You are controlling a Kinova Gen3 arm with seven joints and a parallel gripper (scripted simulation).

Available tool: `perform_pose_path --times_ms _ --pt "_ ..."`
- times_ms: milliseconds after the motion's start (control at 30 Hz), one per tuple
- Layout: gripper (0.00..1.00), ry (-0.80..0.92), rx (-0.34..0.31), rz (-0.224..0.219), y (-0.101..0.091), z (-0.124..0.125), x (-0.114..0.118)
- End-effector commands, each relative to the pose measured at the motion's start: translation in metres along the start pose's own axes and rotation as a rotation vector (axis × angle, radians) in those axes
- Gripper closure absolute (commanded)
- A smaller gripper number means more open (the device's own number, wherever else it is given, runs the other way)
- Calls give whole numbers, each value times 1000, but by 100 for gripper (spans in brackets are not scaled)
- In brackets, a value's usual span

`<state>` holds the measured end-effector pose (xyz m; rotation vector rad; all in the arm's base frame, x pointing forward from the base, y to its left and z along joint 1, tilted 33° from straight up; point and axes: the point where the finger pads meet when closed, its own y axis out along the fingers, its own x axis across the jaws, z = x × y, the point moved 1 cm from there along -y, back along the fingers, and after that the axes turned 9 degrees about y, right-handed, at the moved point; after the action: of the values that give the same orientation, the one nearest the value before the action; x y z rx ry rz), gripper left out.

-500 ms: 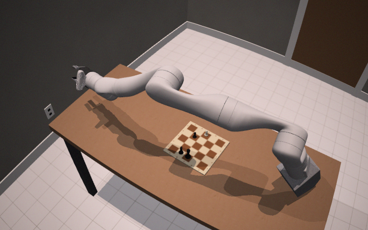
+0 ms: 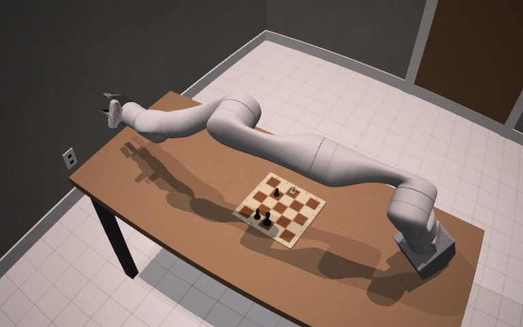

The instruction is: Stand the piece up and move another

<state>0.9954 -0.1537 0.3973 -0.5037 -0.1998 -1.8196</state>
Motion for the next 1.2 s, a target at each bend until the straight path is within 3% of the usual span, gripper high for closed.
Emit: perform_pose_path --times_ms 0,633,1167 --pt "0 1 2 -3 0 2 3" --pt "0 20 -14 -14 -6 -2 -1" --pt "0 96 -60 -67 -35 -14 -15"
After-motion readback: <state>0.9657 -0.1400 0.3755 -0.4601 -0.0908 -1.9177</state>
